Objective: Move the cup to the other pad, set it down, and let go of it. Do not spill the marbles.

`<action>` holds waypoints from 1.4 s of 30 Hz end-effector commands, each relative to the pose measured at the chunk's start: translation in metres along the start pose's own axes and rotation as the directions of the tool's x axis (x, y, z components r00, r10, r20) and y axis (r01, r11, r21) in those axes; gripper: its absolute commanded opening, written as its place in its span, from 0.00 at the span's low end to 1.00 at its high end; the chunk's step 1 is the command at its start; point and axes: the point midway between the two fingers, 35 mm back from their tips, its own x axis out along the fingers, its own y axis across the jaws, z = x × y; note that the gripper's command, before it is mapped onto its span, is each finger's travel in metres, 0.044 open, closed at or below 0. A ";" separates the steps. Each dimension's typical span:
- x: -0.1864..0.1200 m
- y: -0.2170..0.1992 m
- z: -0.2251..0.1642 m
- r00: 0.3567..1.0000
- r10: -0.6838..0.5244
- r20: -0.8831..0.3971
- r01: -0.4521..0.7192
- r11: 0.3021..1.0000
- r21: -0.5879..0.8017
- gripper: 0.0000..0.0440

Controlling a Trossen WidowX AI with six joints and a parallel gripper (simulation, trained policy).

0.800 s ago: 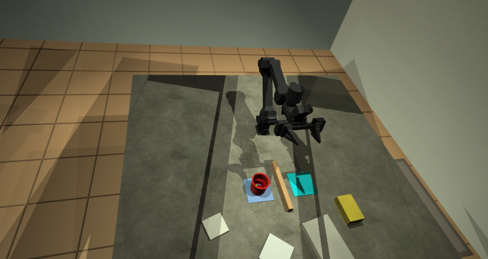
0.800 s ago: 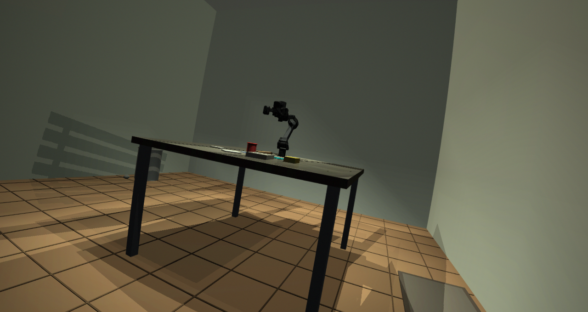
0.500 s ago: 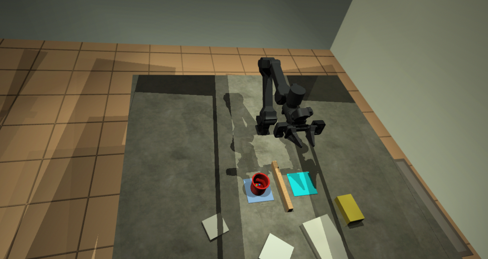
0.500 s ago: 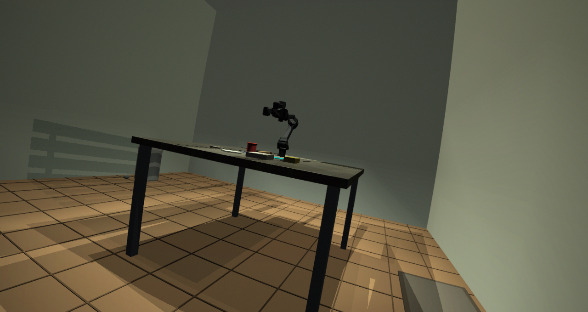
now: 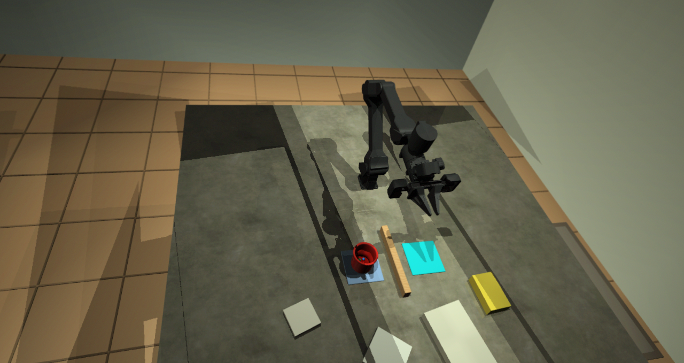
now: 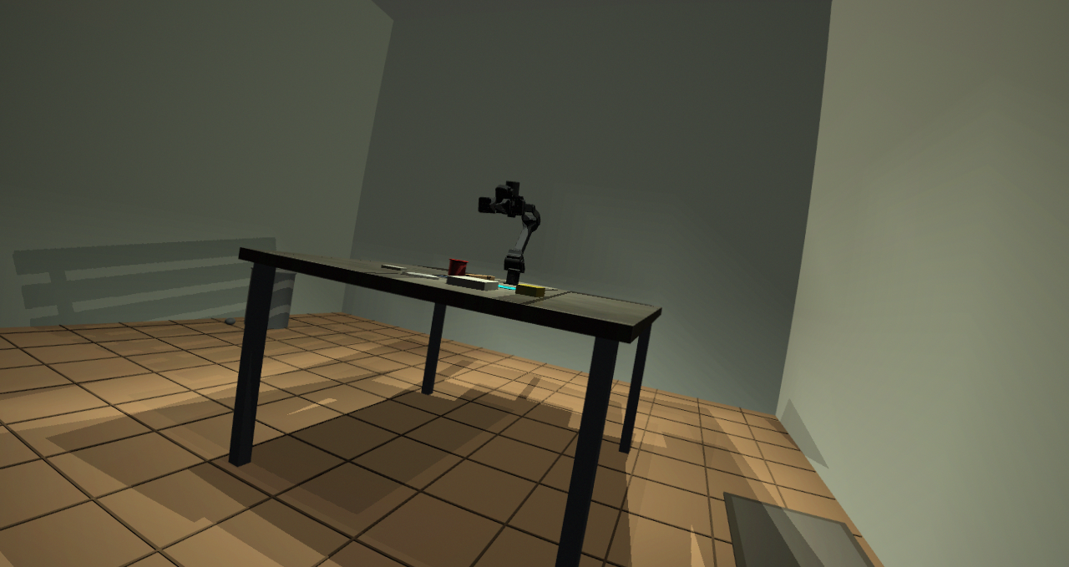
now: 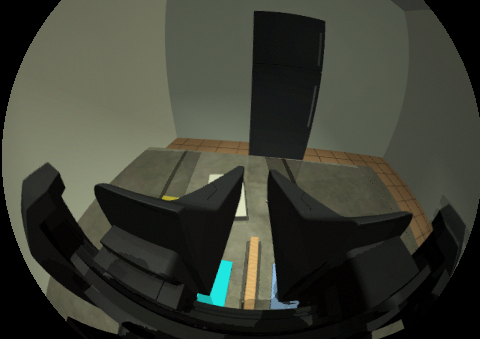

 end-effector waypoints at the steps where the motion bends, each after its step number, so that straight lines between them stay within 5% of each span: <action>1: 0.003 0.003 0.000 0.999 0.004 -0.040 -0.004 1.000 0.015 0.21; 21: 0.019 0.016 -0.025 0.935 0.014 -0.354 0.012 0.997 0.072 0.20; 42: 0.026 0.013 -0.058 0.759 -0.025 -0.650 0.053 0.998 0.023 0.25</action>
